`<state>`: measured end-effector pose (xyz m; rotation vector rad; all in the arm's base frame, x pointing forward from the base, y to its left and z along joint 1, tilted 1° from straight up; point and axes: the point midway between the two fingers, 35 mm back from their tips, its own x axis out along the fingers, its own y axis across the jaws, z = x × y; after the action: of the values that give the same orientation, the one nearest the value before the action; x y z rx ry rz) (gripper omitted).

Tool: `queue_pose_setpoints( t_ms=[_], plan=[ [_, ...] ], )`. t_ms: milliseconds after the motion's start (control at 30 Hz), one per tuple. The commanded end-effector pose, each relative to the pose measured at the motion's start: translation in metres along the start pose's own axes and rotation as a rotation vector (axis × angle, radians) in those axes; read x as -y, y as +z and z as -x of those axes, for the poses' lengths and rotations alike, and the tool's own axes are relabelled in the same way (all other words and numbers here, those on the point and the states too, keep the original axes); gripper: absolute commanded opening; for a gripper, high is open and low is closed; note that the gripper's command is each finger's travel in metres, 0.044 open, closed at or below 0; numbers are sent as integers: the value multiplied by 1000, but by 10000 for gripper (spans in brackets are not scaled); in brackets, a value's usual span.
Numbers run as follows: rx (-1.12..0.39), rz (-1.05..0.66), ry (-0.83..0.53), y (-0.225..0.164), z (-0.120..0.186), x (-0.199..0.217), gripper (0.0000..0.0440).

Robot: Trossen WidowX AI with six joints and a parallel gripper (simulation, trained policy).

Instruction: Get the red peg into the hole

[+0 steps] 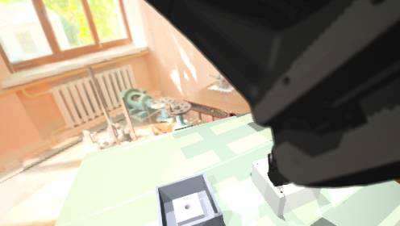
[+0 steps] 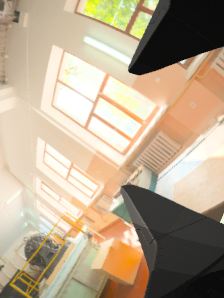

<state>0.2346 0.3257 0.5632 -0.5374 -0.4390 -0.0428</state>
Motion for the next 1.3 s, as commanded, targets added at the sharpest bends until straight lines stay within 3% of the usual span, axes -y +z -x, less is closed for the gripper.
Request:
queue_pose_setpoints(
  t_ms=[0,67,300,533,867,1267],
  plan=[
    [1,-3,10,-2,-1,-1,418],
    [1,-14,33,-9,-5,-5,440],
    [-50,-66,172,-61,-28,-26,440],
    [-226,-153,351,-139,-30,-46,440],
    [-566,-334,481,-230,0,-54,440],
    [-967,-538,469,-305,54,-50,440]
  ],
)
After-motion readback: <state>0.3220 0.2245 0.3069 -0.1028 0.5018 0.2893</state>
